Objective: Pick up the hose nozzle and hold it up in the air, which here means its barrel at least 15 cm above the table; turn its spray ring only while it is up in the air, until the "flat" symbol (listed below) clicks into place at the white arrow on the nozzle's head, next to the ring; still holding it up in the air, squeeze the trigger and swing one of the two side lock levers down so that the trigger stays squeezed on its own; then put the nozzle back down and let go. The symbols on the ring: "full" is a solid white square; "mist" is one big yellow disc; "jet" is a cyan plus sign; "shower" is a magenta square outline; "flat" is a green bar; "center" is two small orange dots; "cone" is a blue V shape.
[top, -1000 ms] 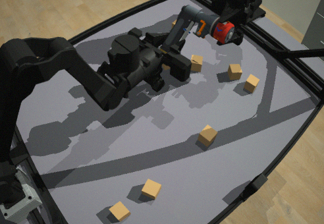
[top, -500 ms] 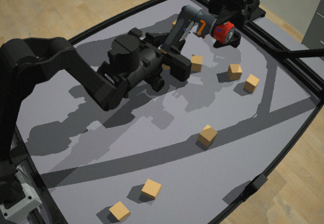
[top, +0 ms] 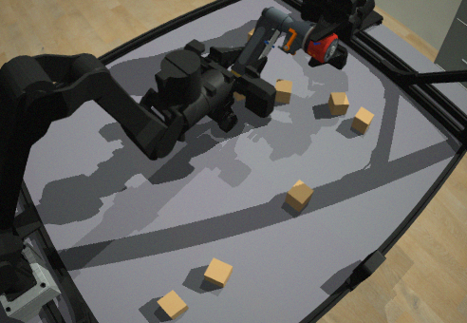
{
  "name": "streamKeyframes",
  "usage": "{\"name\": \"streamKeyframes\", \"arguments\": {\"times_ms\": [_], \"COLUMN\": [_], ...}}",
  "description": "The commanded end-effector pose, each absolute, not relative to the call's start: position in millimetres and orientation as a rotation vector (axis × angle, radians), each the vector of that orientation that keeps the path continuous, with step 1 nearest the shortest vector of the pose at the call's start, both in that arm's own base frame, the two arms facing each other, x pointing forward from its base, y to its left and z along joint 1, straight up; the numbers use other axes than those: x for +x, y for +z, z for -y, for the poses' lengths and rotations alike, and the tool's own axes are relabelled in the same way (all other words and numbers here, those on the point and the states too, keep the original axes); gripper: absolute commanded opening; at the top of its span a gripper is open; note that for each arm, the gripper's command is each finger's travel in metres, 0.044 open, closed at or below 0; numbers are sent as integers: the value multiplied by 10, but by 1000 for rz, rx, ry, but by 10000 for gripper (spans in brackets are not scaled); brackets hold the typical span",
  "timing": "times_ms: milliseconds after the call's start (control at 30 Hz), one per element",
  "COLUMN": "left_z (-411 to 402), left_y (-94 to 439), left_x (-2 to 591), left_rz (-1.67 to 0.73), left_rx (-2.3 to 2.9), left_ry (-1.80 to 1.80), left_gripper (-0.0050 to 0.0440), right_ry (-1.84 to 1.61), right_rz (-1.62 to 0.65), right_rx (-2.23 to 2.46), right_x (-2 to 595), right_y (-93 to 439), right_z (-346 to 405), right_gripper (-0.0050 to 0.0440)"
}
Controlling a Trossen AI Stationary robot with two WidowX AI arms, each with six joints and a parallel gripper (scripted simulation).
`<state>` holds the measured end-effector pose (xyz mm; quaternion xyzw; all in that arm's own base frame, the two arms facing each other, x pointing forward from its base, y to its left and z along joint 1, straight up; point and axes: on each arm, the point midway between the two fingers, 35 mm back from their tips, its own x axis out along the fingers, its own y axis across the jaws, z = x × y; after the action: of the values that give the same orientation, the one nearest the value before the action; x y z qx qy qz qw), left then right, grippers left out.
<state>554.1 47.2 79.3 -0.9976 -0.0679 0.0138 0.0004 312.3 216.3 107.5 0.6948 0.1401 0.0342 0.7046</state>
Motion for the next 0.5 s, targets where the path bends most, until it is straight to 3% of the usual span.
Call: {"name": "streamKeyframes", "arguments": {"times_ms": [0, 300, 467], "left_z": [-481, -481, -481], "left_y": [892, 892, 892], "left_x": [5563, 5563, 5563], "left_rz": [220, 220, 220], "left_rx": [-3134, -3134, -3134], "left_ry": [0, 0, 0], "left_gripper": [0, 0, 0], "right_ry": [76, 76, 106], "right_rz": [-307, -307, -284], "right_rx": [1549, 1549, 1551], "right_x": [3134, 3134, 3137], "right_y": [1086, 1086, 1080], "right_z": [-2164, -2164, -2166], "right_gripper": [279, 232, 112]}}
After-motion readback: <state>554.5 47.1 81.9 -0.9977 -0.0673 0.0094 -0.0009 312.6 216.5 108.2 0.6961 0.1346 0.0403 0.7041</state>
